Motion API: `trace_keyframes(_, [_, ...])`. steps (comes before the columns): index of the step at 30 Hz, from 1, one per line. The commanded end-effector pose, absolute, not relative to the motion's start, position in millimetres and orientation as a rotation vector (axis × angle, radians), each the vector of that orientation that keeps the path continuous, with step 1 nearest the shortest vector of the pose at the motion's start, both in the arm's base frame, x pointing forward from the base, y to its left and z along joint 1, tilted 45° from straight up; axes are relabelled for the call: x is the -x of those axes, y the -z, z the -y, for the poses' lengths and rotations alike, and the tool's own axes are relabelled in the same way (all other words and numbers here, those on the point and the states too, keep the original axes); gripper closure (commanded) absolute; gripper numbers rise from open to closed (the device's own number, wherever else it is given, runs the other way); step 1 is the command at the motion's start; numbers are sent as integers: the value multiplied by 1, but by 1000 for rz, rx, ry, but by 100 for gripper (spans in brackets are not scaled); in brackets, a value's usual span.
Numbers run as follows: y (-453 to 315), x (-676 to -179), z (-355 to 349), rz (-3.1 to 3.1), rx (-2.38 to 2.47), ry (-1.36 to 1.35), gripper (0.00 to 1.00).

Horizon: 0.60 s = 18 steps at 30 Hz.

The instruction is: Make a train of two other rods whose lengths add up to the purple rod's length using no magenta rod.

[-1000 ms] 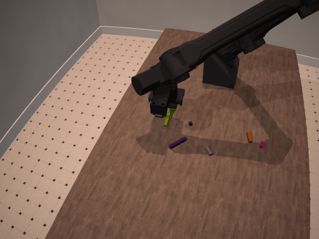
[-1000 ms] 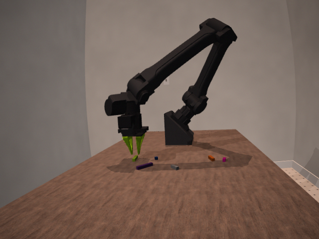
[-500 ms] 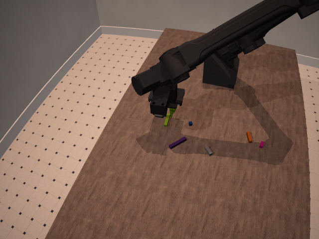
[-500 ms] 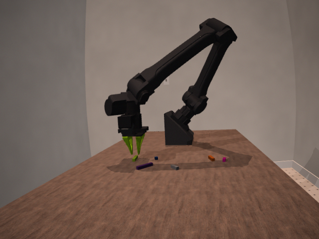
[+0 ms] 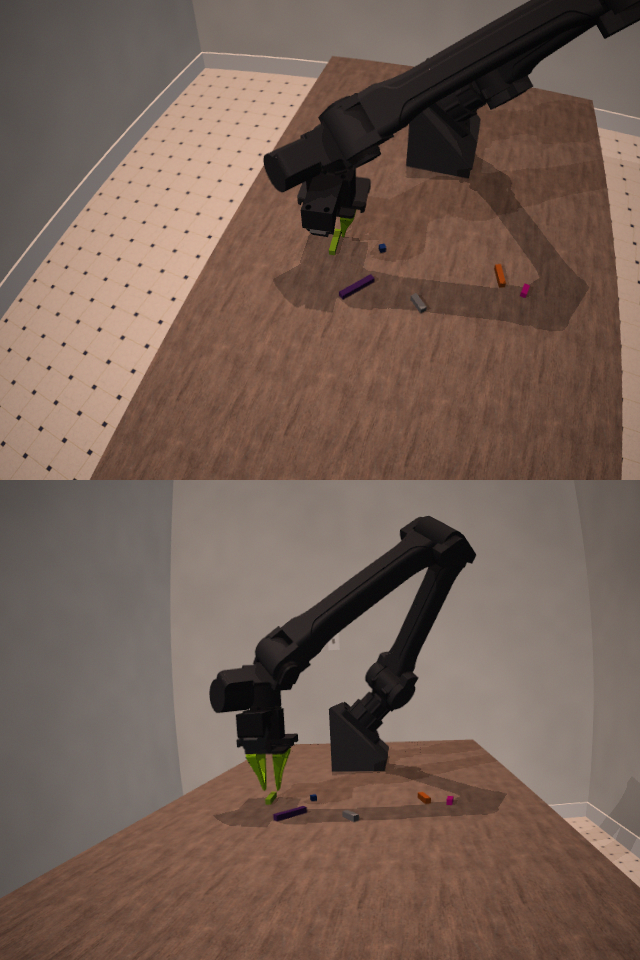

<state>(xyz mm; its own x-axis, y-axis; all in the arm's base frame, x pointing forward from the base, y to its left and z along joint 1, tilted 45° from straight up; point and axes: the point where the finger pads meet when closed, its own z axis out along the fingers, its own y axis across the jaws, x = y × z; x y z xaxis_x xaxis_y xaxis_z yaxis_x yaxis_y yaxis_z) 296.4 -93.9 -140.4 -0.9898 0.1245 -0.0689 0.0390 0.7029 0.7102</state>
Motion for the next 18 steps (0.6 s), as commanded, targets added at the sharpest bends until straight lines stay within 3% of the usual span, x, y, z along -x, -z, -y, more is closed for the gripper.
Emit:
trace_keyframes(1, [139,-300,93,-2788,-91,-1135,76])
trace_keyframes(18, [144,-300,95,-2790,-99,-1144,76])
